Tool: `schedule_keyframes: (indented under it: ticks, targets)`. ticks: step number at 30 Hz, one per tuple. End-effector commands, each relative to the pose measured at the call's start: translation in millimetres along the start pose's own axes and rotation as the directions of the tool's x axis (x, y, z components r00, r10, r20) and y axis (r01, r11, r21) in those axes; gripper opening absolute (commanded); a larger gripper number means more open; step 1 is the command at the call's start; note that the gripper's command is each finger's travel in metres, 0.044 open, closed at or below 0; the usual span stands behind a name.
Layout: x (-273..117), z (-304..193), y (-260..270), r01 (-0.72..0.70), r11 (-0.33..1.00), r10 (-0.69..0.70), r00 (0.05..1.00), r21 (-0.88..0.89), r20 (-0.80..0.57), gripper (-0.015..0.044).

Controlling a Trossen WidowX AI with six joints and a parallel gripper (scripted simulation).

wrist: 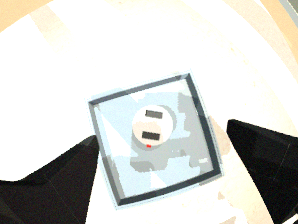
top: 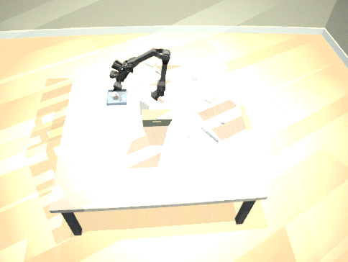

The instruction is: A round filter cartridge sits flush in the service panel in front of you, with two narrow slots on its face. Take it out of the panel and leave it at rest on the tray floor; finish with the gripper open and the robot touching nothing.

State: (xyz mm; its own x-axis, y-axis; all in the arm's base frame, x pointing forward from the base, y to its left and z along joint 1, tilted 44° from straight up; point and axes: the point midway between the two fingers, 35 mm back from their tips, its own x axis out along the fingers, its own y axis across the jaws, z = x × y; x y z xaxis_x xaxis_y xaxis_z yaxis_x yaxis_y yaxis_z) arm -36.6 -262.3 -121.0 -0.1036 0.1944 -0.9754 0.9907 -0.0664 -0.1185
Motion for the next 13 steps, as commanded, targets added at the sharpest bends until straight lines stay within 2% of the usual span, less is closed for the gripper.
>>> schedule_keyframes:
  ticks: [1, 13]
  targets:
    - [3.7, -4.2, 0.3, 0.000, 1.000, 0.000, 1.000, -0.002, -0.015, 0.0440]
    - [3.7, -4.2, 0.3, 0.000, 1.000, 0.000, 1.000, -0.002, -0.015, 0.0440]
